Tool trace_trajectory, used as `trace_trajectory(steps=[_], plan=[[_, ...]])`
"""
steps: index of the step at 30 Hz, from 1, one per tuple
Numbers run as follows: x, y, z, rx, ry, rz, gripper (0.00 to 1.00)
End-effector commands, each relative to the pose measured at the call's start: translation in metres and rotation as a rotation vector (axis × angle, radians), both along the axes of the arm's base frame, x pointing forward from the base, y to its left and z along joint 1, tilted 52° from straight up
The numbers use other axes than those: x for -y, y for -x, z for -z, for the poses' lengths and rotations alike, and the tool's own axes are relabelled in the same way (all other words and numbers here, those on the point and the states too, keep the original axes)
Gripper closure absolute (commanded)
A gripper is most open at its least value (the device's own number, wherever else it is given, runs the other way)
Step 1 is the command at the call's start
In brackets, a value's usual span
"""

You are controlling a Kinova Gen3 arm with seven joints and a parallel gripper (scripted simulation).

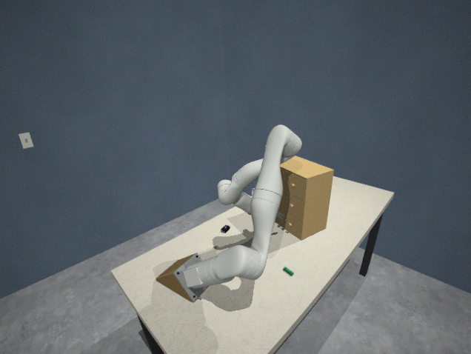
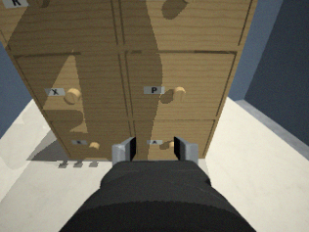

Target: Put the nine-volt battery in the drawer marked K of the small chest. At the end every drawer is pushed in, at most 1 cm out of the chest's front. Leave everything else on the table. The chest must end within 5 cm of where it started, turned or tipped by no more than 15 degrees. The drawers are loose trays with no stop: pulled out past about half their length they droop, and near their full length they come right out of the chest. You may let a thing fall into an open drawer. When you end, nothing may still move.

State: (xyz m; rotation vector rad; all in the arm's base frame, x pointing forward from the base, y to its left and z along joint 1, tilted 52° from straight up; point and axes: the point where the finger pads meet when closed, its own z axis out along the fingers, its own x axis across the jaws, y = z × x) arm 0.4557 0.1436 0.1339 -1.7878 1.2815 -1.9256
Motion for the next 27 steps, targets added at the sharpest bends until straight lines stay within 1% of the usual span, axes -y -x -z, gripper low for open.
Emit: trace_trajectory(steps=[1, 19, 27], plan=[[-0.0020, -0.0001, -0.0018, 0.003, -0.005, -0.002, 0.00], [-0.0044, 0.0031, -0.0032, -0.018, -0.012, 0.020, 0.00], [-0.0088, 0.0090, -0.0054, -0.055, -0.025, 0.058, 0.00]])
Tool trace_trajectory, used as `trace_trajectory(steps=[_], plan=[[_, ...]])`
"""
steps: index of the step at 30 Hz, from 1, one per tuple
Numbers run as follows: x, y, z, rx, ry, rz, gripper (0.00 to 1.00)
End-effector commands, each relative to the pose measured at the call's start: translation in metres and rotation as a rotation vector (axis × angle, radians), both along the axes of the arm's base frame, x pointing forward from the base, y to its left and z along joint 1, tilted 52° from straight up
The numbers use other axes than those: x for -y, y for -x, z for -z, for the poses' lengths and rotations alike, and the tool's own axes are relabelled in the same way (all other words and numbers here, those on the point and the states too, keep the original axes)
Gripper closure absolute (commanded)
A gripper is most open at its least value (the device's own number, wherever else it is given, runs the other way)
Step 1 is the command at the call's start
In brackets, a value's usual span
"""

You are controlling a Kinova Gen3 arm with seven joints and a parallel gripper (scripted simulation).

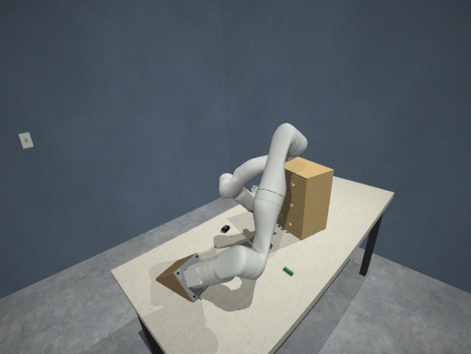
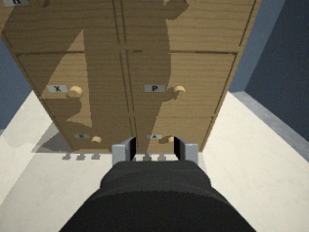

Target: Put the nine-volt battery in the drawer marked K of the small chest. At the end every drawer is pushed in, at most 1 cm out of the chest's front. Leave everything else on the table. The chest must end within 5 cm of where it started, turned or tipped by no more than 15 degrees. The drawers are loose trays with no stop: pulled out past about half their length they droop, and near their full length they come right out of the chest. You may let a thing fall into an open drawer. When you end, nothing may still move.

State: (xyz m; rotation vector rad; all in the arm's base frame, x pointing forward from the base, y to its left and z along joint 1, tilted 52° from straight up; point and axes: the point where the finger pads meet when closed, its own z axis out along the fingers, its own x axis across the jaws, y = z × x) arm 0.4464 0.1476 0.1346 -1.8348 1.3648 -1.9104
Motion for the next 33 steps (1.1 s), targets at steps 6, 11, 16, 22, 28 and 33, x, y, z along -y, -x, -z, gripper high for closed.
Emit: trace_trajectory(steps=[6, 11, 16, 22, 28, 33], plan=[[-0.010, 0.006, -0.007, -0.038, -0.034, 0.046, 0.00], [-0.012, 0.010, -0.009, -0.062, -0.042, 0.071, 0.00], [-0.018, 0.017, -0.011, -0.106, -0.057, 0.118, 0.00], [-0.025, 0.027, -0.015, -0.167, -0.079, 0.181, 0.00], [-0.030, 0.034, -0.018, -0.211, -0.094, 0.228, 0.00], [-0.037, 0.043, -0.022, -0.270, -0.115, 0.290, 0.00]])
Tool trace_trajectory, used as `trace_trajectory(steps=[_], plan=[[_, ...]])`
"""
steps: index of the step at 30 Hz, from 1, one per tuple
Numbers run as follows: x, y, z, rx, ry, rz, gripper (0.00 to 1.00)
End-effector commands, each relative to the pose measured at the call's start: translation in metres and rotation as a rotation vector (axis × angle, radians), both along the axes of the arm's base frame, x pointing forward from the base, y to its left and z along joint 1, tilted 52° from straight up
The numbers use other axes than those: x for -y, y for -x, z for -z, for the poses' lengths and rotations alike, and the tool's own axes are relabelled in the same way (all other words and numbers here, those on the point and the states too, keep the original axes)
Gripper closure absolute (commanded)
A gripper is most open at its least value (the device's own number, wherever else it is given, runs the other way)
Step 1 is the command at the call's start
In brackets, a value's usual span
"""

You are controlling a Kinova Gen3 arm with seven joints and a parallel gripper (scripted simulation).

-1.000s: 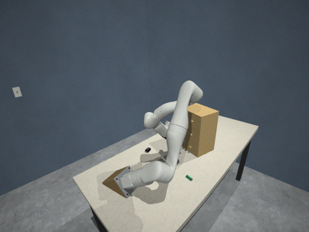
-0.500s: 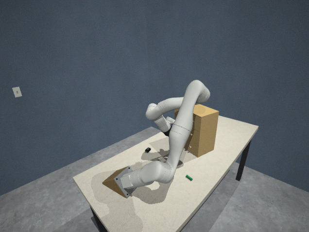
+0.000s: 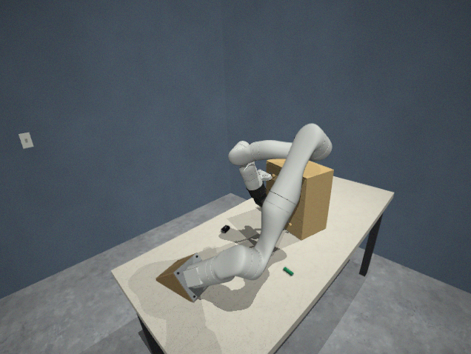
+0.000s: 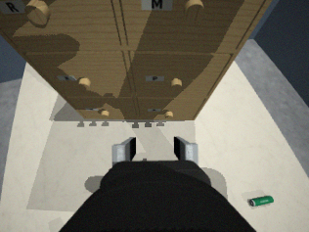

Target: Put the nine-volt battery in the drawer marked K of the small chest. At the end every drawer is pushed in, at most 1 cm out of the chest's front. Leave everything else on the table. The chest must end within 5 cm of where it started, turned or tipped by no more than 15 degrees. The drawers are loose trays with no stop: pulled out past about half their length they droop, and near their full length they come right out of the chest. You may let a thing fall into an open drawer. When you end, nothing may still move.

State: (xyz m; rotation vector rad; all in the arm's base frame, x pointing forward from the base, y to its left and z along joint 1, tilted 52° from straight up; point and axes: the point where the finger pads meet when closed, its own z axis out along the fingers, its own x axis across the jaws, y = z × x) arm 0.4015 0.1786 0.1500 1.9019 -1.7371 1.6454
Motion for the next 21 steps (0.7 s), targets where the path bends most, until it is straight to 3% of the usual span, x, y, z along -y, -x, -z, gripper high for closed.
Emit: trace_trajectory(steps=[1, 21], plan=[[-0.008, 0.000, -0.007, -0.012, -0.034, 0.034, 0.00], [-0.030, 0.030, -0.019, -0.201, -0.099, 0.233, 0.00]])
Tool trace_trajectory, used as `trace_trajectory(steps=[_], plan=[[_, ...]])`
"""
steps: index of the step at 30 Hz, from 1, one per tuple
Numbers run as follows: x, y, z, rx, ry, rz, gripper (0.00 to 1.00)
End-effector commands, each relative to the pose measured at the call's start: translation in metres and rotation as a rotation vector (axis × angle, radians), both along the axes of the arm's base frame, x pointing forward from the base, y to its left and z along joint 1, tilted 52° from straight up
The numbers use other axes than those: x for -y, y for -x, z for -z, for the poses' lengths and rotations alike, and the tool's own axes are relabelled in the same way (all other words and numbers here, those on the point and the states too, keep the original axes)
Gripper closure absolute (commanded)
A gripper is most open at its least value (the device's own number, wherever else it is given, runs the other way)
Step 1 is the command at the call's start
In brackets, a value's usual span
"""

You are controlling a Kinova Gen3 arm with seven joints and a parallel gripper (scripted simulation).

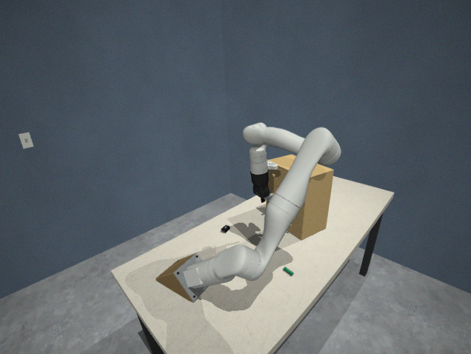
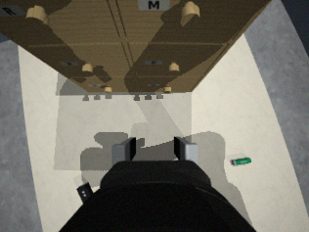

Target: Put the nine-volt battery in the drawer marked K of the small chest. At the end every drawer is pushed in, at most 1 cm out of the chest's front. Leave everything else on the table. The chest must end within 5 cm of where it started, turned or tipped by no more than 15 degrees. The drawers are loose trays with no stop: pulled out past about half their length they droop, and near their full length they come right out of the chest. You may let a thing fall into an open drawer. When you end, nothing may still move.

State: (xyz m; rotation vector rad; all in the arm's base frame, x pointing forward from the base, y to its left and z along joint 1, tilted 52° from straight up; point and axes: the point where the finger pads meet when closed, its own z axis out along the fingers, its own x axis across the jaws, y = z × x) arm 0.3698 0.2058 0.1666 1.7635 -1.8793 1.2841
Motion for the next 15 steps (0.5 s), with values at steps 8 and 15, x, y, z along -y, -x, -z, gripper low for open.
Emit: trace_trajectory(steps=[8, 15], plan=[[-0.0073, 0.0037, -0.0041, -0.036, -0.026, 0.051, 0.00], [-0.0095, 0.0066, -0.0052, -0.054, -0.032, 0.070, 0.00]])
